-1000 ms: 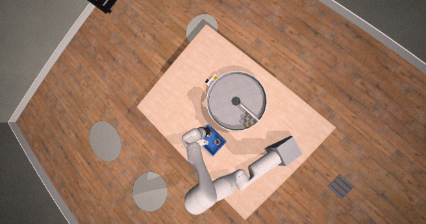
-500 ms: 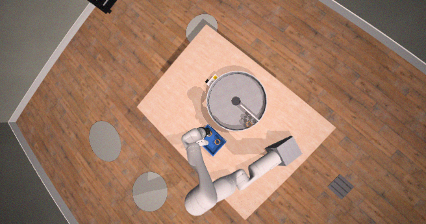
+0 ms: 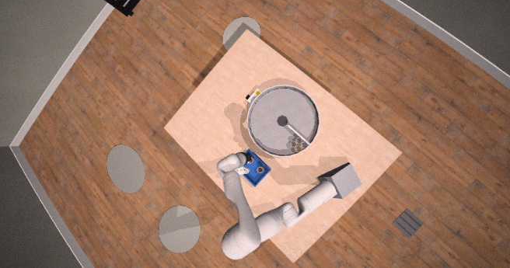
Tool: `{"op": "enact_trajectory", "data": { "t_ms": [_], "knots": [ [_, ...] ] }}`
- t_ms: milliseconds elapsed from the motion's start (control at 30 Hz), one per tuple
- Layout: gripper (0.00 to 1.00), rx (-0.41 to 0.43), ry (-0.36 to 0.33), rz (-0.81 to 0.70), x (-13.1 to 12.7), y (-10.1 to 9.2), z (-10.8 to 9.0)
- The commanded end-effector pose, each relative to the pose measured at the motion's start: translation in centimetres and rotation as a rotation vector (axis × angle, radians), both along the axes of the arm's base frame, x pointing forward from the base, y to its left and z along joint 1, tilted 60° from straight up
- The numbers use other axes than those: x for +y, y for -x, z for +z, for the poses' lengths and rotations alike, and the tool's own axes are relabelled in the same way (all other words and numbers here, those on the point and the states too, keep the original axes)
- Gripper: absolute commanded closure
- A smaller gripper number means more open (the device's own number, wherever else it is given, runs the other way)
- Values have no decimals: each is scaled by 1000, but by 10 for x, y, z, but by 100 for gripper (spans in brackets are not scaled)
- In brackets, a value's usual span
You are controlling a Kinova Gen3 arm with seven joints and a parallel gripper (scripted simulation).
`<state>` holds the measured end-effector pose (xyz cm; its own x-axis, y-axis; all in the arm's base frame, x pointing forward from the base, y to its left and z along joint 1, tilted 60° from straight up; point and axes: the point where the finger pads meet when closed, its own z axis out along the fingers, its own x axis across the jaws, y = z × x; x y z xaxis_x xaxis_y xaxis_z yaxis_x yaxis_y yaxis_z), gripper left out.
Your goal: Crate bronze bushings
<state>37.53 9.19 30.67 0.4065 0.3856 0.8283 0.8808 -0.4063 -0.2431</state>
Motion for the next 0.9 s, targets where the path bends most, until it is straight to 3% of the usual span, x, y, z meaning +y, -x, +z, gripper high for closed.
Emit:
{"op": "enact_trajectory", "data": {
  "t_ms": [0, 867],
  "knots": [
    [53, 0, 0, -2, -1, 0, 0],
    [53, 0, 0, -1, -10, 3, 5]
  ]
}}
